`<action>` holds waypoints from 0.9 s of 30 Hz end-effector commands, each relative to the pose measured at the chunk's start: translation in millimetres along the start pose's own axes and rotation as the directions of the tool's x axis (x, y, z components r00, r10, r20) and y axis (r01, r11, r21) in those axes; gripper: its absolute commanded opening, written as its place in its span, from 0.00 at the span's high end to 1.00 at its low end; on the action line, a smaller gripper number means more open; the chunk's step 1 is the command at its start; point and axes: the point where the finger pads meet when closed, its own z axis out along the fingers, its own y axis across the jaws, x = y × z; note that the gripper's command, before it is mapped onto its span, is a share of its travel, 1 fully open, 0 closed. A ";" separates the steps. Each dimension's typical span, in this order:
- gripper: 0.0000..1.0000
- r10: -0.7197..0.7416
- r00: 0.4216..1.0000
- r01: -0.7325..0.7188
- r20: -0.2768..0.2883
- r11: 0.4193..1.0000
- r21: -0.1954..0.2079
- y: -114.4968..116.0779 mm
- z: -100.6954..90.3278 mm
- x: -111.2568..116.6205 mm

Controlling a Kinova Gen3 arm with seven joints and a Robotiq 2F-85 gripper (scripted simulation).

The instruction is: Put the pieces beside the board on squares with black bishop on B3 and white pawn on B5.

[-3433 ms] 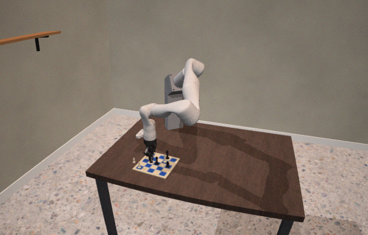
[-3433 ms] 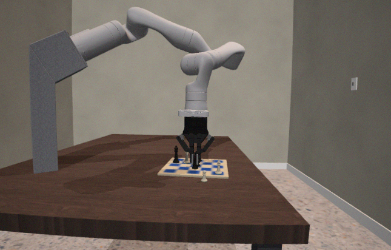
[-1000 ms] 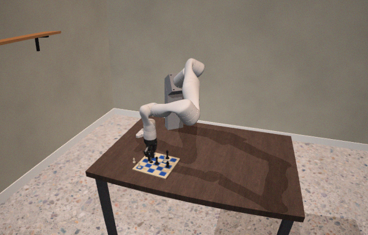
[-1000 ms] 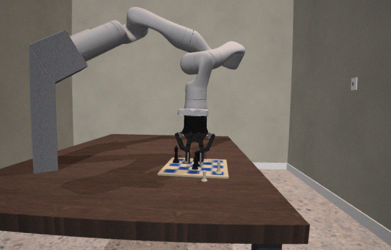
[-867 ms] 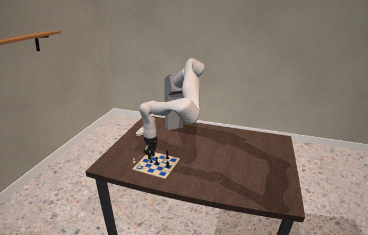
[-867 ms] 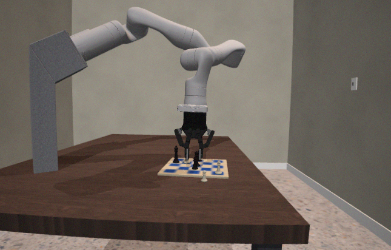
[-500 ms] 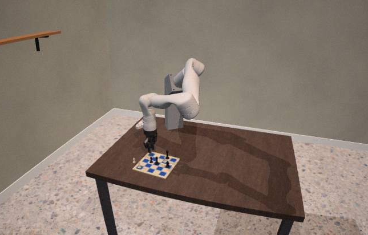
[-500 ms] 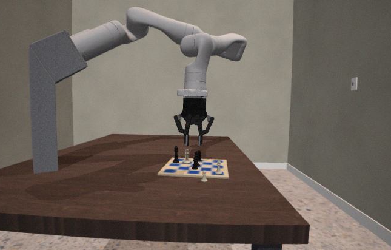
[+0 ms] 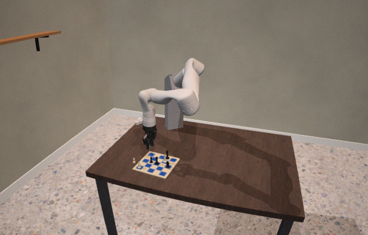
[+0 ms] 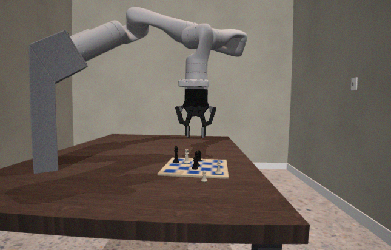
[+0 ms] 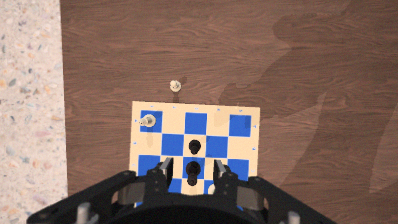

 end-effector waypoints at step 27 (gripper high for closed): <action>0.00 0.006 1.000 -0.006 -0.001 1.000 0.002 -0.9 -0.7 0.4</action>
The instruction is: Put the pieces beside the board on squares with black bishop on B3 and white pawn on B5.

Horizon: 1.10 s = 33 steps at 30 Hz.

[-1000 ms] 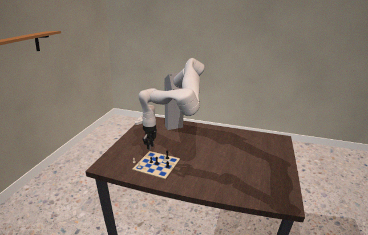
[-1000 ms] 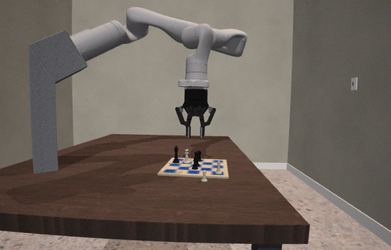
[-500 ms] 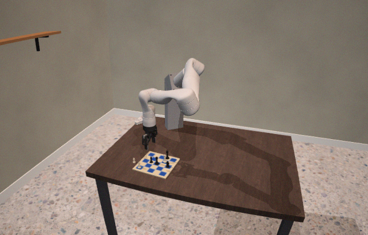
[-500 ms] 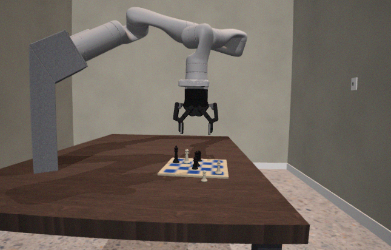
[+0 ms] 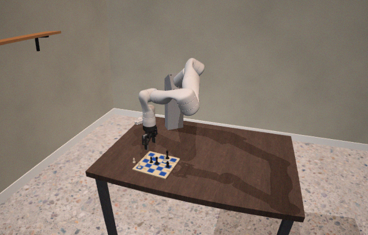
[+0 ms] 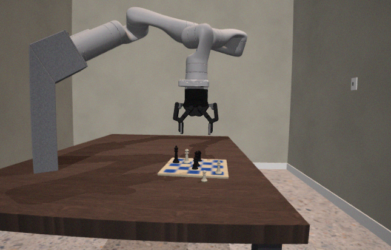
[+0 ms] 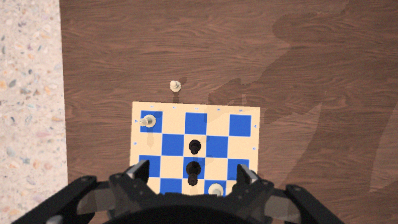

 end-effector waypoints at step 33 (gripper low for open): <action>0.00 0.323 0.947 -0.323 -0.001 0.947 -0.005 -3.4 2.8 11.6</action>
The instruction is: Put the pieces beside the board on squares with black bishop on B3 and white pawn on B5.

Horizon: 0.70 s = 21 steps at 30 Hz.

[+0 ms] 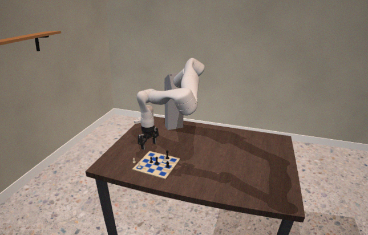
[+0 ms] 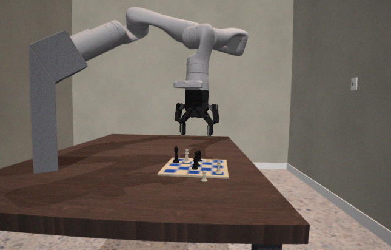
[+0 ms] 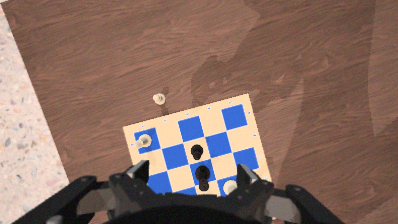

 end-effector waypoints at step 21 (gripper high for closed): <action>0.00 0.461 0.888 -0.461 -0.004 0.888 -0.002 -11.4 3.3 16.4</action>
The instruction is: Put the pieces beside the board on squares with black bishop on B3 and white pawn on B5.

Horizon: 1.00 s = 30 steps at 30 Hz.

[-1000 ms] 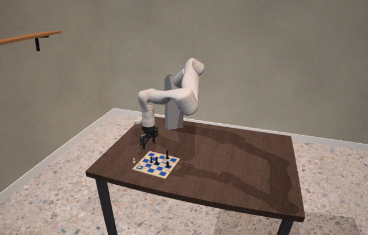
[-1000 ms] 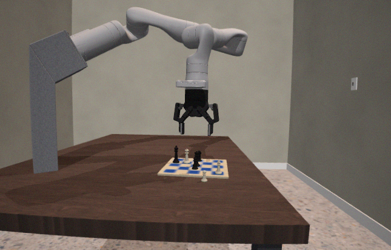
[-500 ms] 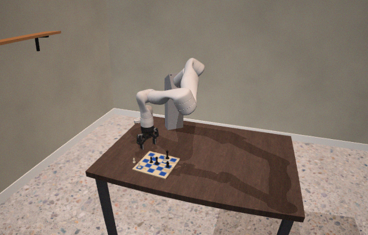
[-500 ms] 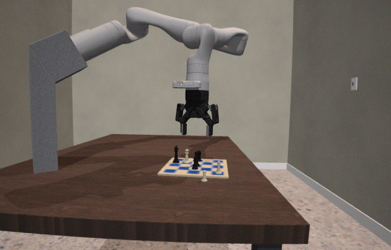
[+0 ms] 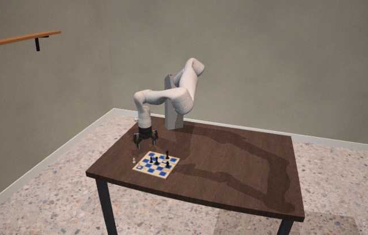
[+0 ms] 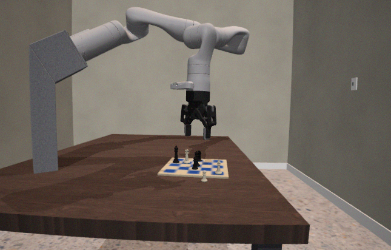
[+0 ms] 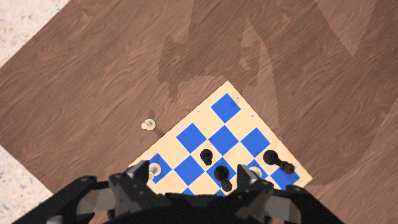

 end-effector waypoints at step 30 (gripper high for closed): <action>0.00 0.840 0.543 -0.840 0.000 0.543 0.002 -36.0 5.7 18.1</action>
